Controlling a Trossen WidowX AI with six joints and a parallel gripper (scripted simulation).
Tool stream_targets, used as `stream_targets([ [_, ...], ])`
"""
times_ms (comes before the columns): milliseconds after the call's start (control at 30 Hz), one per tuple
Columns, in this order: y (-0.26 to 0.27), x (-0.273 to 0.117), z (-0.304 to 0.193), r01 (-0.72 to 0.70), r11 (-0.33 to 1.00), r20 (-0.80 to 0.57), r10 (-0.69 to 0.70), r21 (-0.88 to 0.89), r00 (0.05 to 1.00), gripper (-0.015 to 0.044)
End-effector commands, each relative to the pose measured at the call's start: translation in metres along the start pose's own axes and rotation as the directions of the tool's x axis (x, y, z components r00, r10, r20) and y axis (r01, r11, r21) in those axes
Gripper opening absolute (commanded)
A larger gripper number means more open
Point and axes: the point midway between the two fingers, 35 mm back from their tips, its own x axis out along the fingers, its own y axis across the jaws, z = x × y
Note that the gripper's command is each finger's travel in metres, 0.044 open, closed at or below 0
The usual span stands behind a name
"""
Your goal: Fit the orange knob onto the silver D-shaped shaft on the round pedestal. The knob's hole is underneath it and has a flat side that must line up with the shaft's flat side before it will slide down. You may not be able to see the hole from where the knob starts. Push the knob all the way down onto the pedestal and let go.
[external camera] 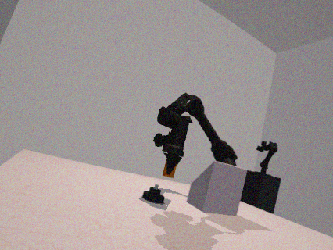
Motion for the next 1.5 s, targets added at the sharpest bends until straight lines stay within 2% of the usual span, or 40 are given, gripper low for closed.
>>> stream_targets([
  [0,-0.009,0.001,0.009,-0.001,1.0,0.011,0.001,-0.002,1.0,0.0],
  [800,-0.064,0.021,0.04,0.026,1.0,0.019,-0.026,-0.003,0.999,0.0],
  [1300,-0.065,0.021,0.044,0.018,0.93,0.019,-0.026,0.366,0.999,0.0],
  [1467,-0.065,0.021,0.044,0.017,0.919,0.019,-0.026,0.394,0.999,0.0],
])
